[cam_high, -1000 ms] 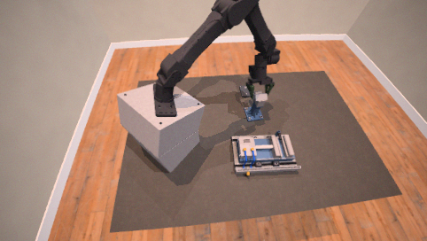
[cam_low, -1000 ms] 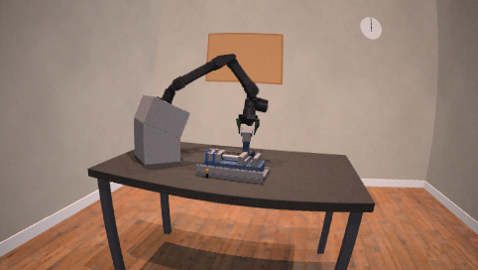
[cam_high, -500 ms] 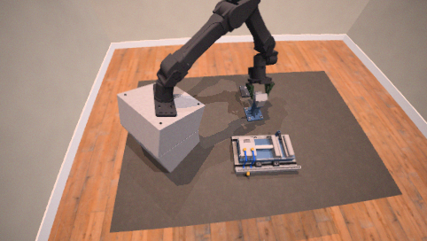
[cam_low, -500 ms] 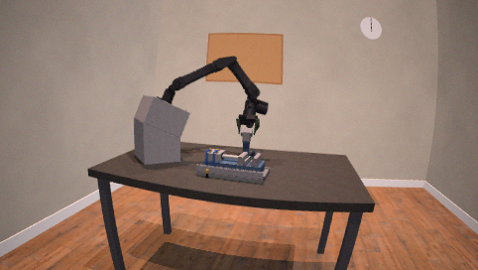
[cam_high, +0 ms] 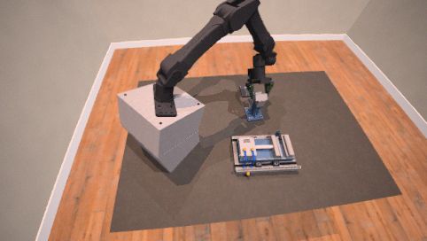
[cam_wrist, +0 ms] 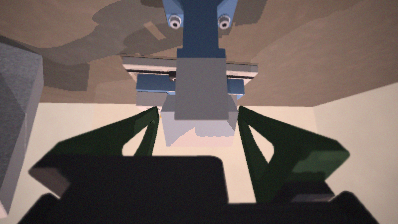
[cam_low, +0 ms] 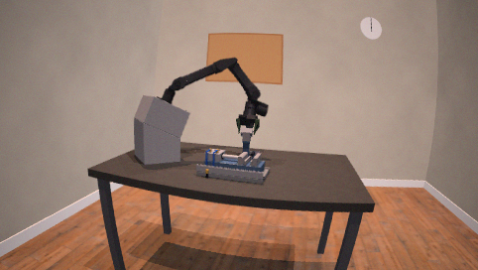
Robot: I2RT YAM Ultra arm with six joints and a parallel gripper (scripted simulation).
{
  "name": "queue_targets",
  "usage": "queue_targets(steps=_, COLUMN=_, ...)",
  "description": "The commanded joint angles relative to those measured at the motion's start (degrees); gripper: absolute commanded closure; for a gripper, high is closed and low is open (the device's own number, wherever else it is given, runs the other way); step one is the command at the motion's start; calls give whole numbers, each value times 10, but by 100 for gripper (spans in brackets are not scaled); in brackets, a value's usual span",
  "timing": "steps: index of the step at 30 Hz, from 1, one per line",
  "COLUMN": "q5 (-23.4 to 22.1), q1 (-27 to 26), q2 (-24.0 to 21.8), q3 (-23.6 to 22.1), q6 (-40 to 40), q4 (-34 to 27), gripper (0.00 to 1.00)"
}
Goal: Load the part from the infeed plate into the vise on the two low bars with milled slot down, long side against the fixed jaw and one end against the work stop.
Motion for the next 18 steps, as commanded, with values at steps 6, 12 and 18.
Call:
queue_targets(steps=6, q5=22, q1=6, q2=12, q3=26, q6=14, q4=-24, gripper=19)
queue_targets(steps=12, q5=26, q1=5, q2=16, q3=30, q6=17, q4=-29, gripper=19)
queue_targets(steps=18, q5=31, q1=6, q2=18, q3=35, q6=20, q4=-34, gripper=19)
